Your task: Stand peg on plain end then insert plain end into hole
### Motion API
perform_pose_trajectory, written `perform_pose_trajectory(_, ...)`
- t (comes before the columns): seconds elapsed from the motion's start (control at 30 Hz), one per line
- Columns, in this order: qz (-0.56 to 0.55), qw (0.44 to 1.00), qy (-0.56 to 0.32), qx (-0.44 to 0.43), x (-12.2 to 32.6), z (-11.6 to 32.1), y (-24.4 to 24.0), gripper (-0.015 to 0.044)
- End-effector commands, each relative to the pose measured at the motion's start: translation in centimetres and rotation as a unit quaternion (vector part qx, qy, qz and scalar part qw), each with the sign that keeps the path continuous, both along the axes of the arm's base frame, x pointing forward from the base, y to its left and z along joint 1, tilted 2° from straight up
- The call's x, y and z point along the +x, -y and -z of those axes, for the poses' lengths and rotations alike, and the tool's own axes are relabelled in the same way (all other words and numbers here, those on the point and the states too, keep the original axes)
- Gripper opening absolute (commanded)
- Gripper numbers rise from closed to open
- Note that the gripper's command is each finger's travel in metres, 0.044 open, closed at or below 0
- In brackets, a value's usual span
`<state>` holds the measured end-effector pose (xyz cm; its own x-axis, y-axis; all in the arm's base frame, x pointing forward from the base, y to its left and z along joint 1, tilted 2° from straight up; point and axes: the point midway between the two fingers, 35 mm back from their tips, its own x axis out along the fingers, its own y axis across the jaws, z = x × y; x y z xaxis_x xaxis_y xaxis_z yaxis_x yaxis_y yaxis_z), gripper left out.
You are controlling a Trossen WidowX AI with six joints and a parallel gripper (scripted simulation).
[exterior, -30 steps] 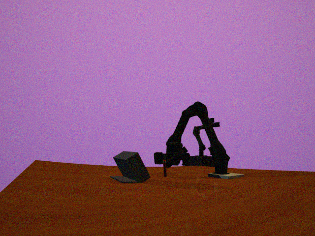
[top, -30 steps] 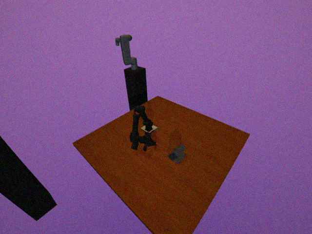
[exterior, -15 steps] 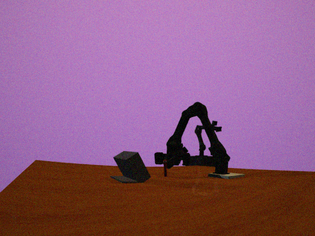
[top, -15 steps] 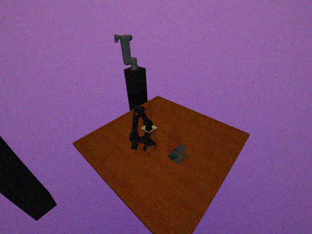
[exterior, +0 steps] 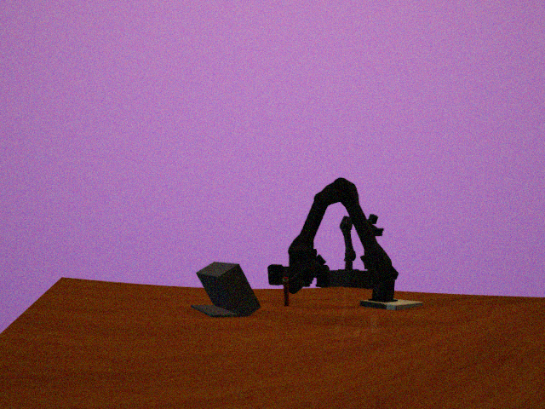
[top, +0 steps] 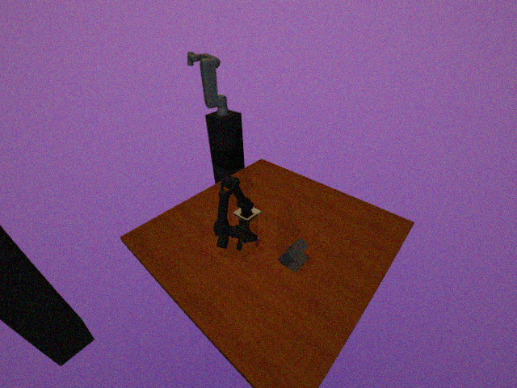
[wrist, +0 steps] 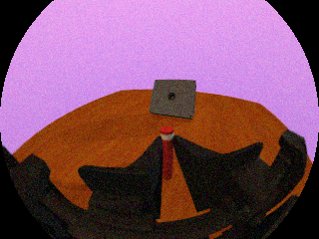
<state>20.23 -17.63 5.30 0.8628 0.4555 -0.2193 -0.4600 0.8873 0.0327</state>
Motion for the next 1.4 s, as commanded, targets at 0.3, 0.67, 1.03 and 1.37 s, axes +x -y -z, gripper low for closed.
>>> perform_pose_trajectory(0.3, 0.002, 1.0, 0.002, 0.003, -0.25, 0.15, 0.11, 0.0049)
perform_pose_trajectory(0.67, 0.005, 1.0, 0.005, 0.006, -0.4, 0.18, 0.19, 0.0049)
perform_pose_trajectory(1.03, 0.009, 1.0, 0.008, 0.009, -0.55, 0.22, 0.26, 0.0049)
perform_pose_trajectory(1.37, 0.012, 1.0, 0.01, 0.012, -0.56, 0.12, 0.31, 0.0083)
